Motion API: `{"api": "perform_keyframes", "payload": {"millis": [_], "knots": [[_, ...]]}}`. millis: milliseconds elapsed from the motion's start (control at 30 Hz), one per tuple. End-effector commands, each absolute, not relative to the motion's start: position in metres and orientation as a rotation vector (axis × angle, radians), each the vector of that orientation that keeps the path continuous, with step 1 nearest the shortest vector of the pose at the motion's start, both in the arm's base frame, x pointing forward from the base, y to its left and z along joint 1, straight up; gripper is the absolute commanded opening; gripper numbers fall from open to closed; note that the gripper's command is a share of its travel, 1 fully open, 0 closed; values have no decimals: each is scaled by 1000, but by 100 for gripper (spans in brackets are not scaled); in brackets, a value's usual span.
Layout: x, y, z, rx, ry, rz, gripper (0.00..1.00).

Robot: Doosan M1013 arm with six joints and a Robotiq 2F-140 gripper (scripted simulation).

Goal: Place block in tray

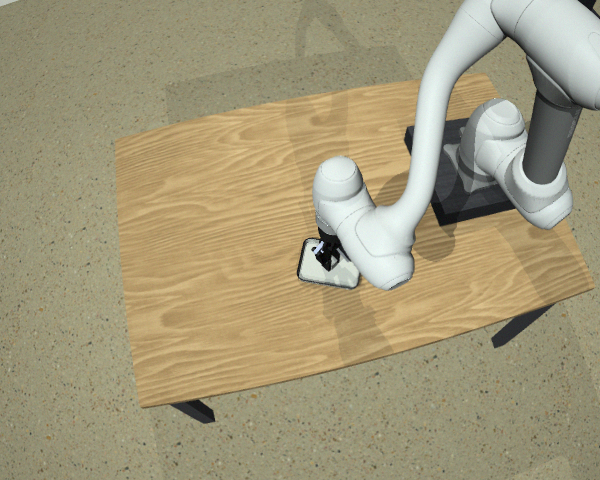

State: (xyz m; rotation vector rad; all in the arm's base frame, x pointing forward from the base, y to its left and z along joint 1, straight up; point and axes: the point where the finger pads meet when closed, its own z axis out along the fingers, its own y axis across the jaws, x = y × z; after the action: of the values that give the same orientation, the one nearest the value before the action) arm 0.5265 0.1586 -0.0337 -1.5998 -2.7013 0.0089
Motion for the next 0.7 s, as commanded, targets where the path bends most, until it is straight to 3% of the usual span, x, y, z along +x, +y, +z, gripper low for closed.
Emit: {"api": "perform_keyframes", "payload": {"millis": [0, 667], "knots": [[526, 160, -35, -1596, -2705, 13, 10], [526, 160, -37, -1596, -2705, 13, 10]]}}
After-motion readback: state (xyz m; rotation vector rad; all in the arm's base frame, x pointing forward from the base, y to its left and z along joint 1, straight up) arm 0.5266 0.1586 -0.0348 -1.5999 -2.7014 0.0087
